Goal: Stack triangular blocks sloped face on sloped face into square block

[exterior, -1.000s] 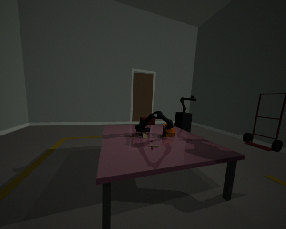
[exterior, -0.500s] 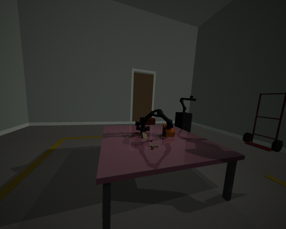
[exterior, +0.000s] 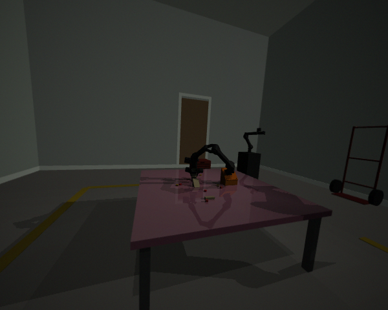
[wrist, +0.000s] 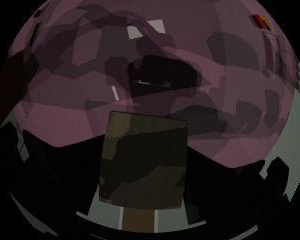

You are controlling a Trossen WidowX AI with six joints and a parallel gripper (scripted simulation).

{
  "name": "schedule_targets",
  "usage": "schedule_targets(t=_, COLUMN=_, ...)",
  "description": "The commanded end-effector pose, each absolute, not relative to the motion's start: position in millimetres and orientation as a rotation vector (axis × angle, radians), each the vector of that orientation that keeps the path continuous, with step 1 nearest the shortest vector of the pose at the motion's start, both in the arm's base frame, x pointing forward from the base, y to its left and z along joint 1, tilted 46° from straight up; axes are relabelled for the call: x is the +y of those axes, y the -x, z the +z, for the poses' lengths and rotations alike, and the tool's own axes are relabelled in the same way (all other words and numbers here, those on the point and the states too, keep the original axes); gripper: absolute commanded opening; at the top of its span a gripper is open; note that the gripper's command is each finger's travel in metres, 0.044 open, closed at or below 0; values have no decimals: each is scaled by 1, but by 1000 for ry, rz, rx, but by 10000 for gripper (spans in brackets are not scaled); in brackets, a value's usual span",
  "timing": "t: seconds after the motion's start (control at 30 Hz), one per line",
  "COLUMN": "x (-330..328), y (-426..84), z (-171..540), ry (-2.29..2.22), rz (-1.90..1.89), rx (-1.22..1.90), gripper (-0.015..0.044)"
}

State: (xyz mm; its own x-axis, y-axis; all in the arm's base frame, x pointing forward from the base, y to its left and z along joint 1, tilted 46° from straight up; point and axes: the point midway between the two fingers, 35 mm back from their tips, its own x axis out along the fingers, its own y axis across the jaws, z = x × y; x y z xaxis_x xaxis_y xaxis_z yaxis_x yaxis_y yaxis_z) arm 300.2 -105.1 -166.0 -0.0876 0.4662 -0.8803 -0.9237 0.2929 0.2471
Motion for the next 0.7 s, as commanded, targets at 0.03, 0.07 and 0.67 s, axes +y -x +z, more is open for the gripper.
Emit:
schedule_targets(t=0.03, x=-116, y=-297, z=-168, ry=436, rz=1265, rx=1001, gripper=0)
schedule_targets(t=0.07, x=-118, y=-297, z=-169, ry=419, rz=1267, rx=980, gripper=0)
schedule_targets(t=0.67, x=-144, y=-283, z=-187, ry=122, rz=1289, rx=595, gripper=0)
